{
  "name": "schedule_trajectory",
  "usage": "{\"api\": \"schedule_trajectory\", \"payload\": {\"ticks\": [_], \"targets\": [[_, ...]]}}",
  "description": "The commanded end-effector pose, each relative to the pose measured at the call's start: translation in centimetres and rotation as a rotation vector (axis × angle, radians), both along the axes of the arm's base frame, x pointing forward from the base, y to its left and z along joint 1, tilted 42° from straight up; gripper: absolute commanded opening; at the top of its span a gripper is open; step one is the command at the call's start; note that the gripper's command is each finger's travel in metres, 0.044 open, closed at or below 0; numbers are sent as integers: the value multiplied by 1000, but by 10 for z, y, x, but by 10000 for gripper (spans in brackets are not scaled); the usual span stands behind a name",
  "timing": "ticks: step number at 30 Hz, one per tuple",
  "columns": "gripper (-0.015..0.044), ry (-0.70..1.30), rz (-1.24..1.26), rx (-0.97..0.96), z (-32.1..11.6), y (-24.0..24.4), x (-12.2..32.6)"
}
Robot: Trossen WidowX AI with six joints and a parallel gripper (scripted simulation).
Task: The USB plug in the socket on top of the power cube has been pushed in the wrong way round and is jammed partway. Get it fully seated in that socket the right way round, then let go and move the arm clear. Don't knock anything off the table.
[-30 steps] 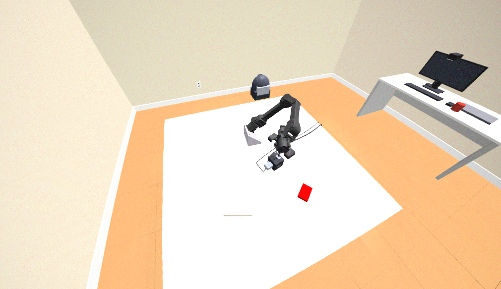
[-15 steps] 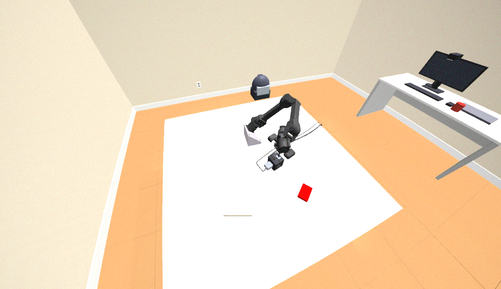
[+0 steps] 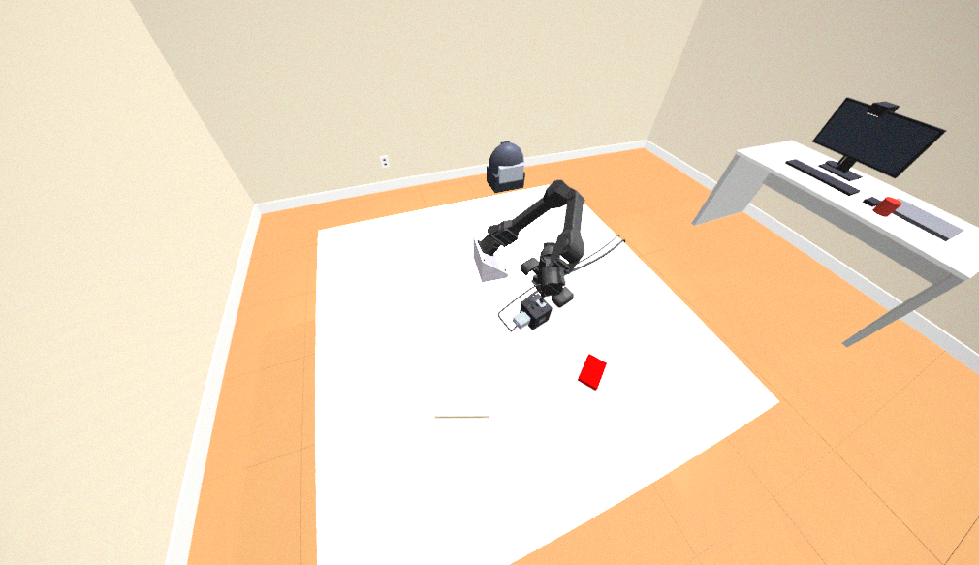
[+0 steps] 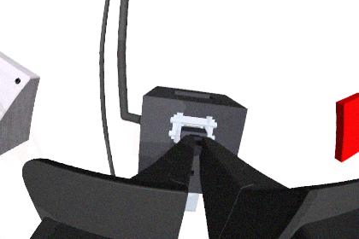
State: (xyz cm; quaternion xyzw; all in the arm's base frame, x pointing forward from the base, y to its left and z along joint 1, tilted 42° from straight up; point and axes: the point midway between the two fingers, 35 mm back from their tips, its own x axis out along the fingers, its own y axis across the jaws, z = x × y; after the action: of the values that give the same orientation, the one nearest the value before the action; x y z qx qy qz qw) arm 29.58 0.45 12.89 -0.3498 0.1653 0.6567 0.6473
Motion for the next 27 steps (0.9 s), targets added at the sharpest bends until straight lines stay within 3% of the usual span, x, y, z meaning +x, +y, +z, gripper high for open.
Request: {"api": "schedule_trajectory", "payload": {"ticks": [1, 27], "targets": [[0, 1, -5, 3, 0, 1, 0], [0, 1, -5, 4, -2, 3, 1]]}}
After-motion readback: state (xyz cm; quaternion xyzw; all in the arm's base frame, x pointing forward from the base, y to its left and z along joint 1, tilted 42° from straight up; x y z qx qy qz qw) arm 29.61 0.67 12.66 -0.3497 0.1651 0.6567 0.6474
